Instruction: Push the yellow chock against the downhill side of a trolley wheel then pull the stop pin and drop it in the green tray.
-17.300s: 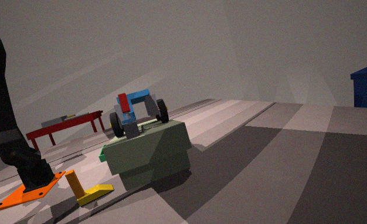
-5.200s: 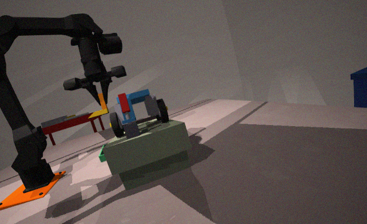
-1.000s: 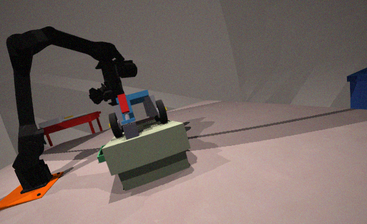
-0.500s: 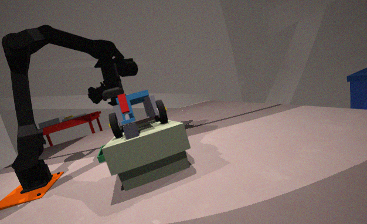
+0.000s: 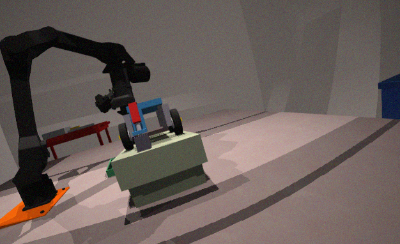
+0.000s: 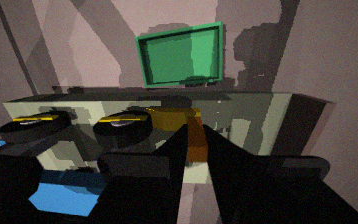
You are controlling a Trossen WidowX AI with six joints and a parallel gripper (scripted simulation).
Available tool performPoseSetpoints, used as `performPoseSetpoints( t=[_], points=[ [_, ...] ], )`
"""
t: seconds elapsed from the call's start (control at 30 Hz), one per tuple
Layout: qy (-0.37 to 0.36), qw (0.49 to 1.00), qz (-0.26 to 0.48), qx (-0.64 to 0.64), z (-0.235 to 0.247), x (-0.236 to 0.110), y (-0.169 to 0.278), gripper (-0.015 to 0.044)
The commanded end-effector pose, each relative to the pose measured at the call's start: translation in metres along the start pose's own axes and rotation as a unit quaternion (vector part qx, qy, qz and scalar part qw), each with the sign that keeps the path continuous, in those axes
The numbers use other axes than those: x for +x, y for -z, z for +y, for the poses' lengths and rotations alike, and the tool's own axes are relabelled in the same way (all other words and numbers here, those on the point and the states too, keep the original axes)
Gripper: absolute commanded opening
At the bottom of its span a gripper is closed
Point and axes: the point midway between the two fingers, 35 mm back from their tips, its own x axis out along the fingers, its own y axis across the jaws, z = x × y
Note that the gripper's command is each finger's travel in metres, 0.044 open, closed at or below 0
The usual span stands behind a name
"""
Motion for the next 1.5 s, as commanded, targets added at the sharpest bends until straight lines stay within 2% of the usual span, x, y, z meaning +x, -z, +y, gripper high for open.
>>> performPoseSetpoints(
  t=[0.0, 0.03, 0.27, 0.43, 0.93, 1.07, 1.2, 1.3, 1.47],
  points=[
    [0.0, 1.0, 0.0, 0.0, 0.0, 0.0, 0.0, 0.0],
    [0.0, 1.0, 0.0, 0.0, 0.0, 0.0, 0.0, 0.0],
    [0.0, 1.0, 0.0, 0.0, 0.0, 0.0, 0.0, 0.0184],
    [-0.001, 1.0, 0.0, 0.0, 0.0, -0.005, 0.0, 0.019],
    [-0.002, 1.0, 0.0, 0.001, -0.001, -0.058, 0.0, 0.019],
    [0.0, 1.0, 0.0, 0.001, 0.0, -0.051, 0.0, 0.0295],
    [0.014, 0.999, 0.021, 0.024, -0.003, -0.055, 0.007, 0.019],
    [0.045, 0.995, 0.06, 0.071, -0.007, -0.065, 0.021, 0.019],
    [0.037, 0.978, 0.067, 0.194, 0.026, -0.069, 0.039, 0.019]
  ],
)
